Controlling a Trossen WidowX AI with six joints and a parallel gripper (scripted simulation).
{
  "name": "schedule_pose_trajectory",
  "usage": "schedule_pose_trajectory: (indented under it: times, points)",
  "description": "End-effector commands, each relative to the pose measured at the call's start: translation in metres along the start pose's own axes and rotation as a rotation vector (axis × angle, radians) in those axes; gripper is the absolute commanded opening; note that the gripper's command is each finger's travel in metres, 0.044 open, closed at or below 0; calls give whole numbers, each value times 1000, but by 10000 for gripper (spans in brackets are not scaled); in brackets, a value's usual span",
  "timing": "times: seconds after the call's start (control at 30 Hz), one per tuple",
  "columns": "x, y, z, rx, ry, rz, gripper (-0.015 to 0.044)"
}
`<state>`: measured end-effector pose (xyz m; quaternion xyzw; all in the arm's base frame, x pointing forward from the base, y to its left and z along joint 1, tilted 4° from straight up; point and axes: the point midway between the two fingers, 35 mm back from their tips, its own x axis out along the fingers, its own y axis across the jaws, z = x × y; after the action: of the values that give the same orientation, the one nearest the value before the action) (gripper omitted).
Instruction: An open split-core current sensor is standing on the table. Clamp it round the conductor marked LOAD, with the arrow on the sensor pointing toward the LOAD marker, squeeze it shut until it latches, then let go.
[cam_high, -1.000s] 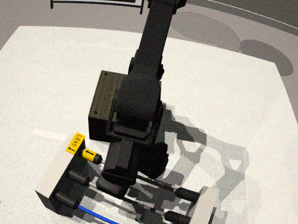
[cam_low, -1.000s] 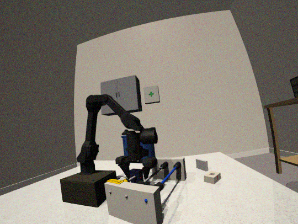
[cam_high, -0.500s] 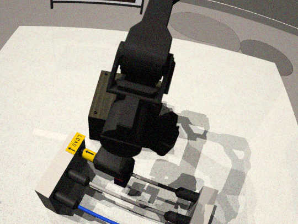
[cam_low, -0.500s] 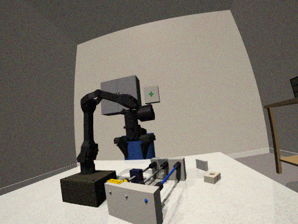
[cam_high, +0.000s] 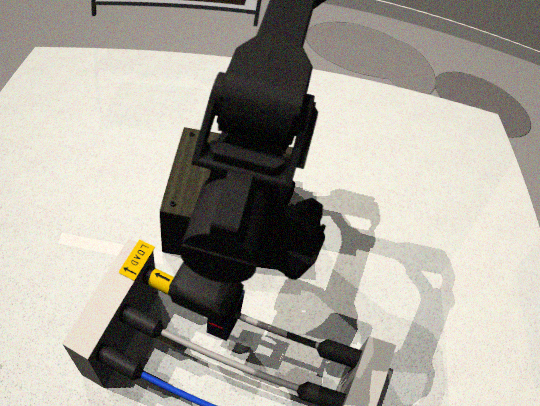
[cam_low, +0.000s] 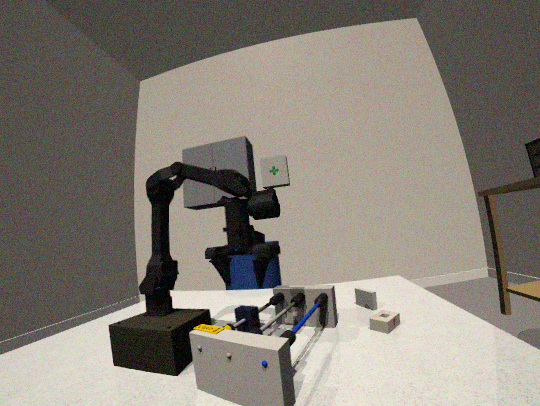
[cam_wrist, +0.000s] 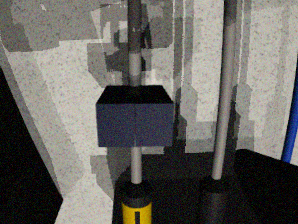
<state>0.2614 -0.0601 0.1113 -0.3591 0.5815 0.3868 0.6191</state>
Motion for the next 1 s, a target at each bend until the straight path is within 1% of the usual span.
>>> schedule_pose_trajectory:
  times: [0.0, 0.83, 0.9, 0.97]
  points:
    - [-2, -1, 0, -3, 0, -3, 440]
    - [-2, -1, 0, -3, 0, -3, 440]
    - [1, 2, -6, 14, -17, 14, 440]
    - [4, 9, -22, 52, -72, 50, 440]
